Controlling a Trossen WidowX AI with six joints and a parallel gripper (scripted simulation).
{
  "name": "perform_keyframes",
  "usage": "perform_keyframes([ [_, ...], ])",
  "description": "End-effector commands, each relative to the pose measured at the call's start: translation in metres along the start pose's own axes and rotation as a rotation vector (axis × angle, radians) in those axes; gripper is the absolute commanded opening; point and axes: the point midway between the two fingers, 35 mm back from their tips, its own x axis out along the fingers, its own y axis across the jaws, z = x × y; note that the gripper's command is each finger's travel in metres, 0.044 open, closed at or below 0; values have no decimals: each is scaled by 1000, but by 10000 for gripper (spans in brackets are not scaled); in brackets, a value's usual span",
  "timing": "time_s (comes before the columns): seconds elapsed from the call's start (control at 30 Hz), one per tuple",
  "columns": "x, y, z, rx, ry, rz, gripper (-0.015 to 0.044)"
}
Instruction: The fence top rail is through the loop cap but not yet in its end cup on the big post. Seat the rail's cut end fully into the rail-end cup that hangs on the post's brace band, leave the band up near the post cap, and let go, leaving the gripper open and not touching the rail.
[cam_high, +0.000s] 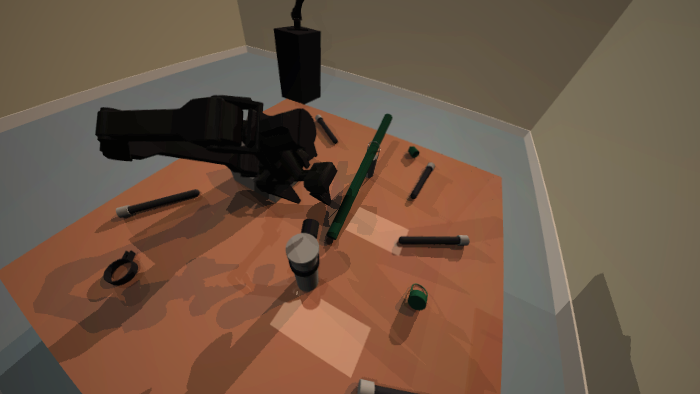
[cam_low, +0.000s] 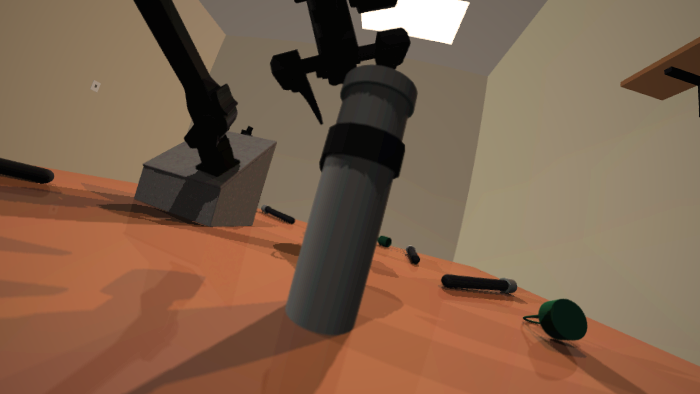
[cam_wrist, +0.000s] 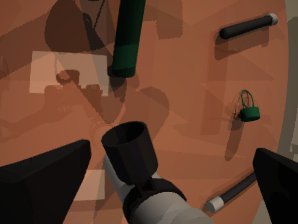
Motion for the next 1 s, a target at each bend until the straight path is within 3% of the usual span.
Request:
perform_keyframes([
  [0.0,-7,19,-22,-325,-19,-16,440],
  [0.3,-5,20,-22,-325,-19,-16,440],
  [0.53,29,38,-28,-325,-17,-17,440],
  [0.97,45,36,-28,-324,-18,-17,440],
])
